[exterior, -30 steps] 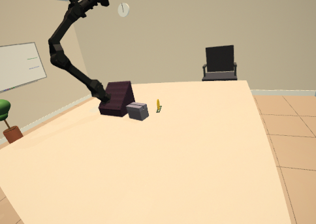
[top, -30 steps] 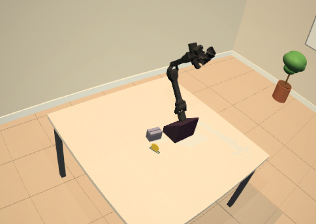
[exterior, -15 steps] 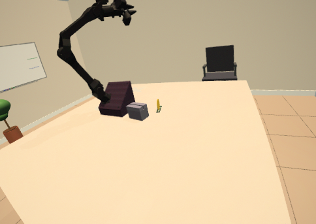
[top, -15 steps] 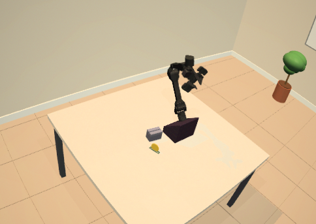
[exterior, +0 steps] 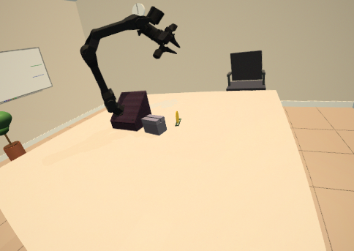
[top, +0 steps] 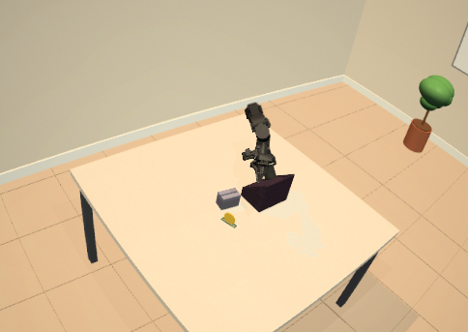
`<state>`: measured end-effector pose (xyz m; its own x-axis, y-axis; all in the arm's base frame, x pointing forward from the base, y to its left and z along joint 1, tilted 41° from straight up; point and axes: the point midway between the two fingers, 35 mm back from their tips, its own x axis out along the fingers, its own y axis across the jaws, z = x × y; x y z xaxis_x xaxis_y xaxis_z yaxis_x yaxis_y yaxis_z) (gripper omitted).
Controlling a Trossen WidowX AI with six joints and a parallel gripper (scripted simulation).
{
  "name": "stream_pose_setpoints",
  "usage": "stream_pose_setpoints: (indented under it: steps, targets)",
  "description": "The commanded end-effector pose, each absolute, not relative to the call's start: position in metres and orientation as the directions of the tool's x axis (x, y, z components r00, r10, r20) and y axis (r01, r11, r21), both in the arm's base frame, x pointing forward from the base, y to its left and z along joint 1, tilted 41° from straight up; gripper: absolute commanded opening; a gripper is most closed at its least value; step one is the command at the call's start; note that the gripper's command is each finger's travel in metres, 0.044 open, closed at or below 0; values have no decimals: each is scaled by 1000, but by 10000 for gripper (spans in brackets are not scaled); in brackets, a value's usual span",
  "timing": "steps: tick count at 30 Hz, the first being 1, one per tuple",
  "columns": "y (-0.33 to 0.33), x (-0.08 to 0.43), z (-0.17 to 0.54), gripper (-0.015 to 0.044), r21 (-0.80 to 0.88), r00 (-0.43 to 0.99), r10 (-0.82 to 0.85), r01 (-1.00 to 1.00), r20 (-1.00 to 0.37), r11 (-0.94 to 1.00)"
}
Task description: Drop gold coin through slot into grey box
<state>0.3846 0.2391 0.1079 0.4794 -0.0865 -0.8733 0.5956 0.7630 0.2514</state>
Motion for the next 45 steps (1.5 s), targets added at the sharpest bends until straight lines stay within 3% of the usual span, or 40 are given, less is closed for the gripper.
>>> stream_pose_setpoints:
  steps: [1,7,13,45]
  targets:
    - [175,389,69,161,111,337,-290,800,-896,589]
    - [88,376,27,161,-69,79,-512,962,-855,263]
    - [30,352,7,161,-160,-126,-626,987,-769,-3]
    - [-9,340,-38,161,-161,-130,-630,987,-766,-8]
